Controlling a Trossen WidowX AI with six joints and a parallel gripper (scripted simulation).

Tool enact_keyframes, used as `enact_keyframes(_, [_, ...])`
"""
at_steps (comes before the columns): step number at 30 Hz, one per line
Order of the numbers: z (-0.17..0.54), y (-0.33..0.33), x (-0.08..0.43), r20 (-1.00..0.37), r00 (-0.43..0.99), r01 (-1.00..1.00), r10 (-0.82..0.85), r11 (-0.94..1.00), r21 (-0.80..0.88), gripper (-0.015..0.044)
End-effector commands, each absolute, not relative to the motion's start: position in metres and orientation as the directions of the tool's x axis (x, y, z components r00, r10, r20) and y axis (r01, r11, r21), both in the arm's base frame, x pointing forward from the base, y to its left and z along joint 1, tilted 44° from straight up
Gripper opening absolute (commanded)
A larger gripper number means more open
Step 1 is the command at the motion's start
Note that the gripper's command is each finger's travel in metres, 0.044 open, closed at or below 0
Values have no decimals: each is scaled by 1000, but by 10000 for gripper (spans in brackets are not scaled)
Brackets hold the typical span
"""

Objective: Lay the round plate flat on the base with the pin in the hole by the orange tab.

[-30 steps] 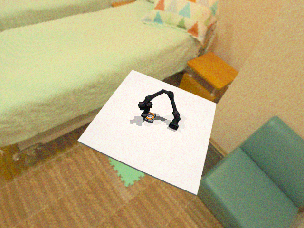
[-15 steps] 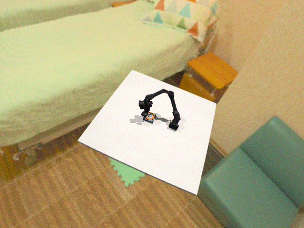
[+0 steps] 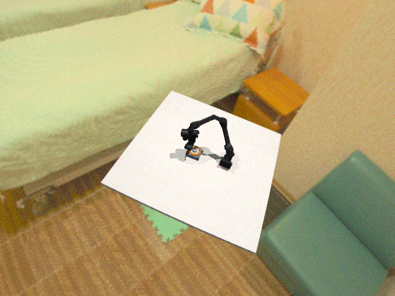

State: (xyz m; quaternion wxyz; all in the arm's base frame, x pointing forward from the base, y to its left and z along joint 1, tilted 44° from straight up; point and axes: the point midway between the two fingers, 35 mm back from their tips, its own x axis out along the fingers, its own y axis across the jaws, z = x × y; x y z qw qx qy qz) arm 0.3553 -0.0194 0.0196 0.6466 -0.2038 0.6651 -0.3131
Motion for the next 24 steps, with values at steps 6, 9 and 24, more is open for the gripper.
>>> enact_keyframes(6, [27,-30,349,-727,-90,128,-681,716,-687,0])
enact_keyframes(9, [30,-32,347,-727,-90,128,-681,716,-687,0])
enact_keyframes(24, [42,-40,331,-726,-91,127,-682,715,-687,0])
